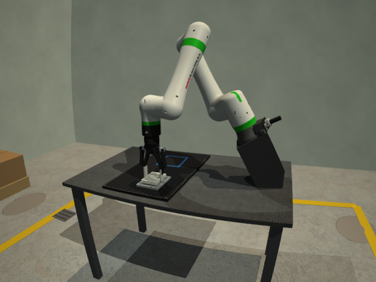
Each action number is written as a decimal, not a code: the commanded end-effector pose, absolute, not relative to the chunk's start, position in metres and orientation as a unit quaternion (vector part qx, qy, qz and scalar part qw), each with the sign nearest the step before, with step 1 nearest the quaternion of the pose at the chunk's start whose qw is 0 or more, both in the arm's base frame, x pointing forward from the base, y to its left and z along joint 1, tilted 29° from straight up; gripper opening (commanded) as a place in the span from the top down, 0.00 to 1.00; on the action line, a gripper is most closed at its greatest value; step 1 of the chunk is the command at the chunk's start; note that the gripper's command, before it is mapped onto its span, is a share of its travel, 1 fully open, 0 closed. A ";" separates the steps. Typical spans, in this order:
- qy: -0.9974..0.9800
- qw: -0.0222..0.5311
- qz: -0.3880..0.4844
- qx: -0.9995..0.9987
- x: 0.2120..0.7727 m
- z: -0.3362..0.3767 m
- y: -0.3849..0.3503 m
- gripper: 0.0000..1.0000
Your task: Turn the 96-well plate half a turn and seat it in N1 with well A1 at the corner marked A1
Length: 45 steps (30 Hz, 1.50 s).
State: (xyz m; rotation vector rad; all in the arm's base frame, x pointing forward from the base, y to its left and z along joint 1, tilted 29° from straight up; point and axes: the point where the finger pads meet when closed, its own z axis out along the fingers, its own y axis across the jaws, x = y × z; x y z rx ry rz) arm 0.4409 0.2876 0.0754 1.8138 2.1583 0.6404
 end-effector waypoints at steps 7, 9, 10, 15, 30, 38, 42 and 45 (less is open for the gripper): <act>0.741 0.125 0.220 0.622 0.442 0.074 0.288 1.00; 0.741 0.125 0.220 0.622 0.442 0.074 0.288 1.00; 0.741 0.125 0.220 0.622 0.442 0.074 0.288 1.00; 0.741 0.125 0.220 0.622 0.442 0.073 0.288 1.00; 0.741 0.125 0.220 0.622 0.443 0.071 0.289 1.00; 0.741 0.125 0.220 0.622 0.443 0.071 0.289 0.00; 0.741 0.125 0.220 0.622 0.443 0.071 0.289 0.00; 0.741 0.125 0.220 0.622 0.443 0.071 0.289 0.00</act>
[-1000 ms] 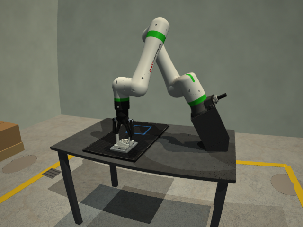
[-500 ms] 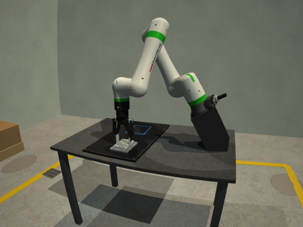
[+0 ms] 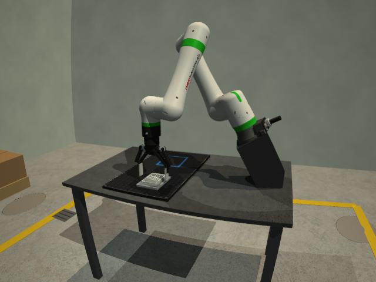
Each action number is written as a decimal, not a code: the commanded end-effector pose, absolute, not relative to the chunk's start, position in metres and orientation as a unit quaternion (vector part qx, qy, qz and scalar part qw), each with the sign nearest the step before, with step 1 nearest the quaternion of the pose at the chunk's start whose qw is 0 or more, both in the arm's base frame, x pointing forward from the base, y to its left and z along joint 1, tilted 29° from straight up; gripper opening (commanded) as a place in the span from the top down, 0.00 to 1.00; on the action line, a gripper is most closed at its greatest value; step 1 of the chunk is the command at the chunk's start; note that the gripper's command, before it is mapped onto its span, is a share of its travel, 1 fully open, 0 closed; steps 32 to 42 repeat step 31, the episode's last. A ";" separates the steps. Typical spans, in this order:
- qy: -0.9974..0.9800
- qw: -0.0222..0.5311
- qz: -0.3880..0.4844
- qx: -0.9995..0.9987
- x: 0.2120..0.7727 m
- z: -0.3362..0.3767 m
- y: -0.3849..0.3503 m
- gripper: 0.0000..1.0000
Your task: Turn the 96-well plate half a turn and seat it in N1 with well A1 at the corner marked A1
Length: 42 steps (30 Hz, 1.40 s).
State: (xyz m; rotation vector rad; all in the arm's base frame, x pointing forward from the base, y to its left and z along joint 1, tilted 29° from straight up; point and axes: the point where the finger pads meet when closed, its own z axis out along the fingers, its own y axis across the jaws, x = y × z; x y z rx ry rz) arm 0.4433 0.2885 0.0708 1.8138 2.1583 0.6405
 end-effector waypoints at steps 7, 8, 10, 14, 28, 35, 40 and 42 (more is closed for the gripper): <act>0.741 0.125 0.220 0.622 0.443 0.071 0.289 0.00; 0.741 0.125 0.220 0.622 0.443 0.071 0.289 0.00; 0.741 0.125 0.220 0.622 0.443 0.071 0.289 0.00; 0.741 0.125 0.220 0.622 0.438 0.080 0.287 0.00; 0.741 0.125 0.220 0.622 0.427 0.101 0.283 0.00; 0.741 0.125 0.220 0.622 0.427 0.101 0.283 0.00; 0.741 0.125 0.220 0.622 0.427 0.101 0.283 0.00; 0.741 0.125 0.220 0.622 0.427 0.101 0.283 0.00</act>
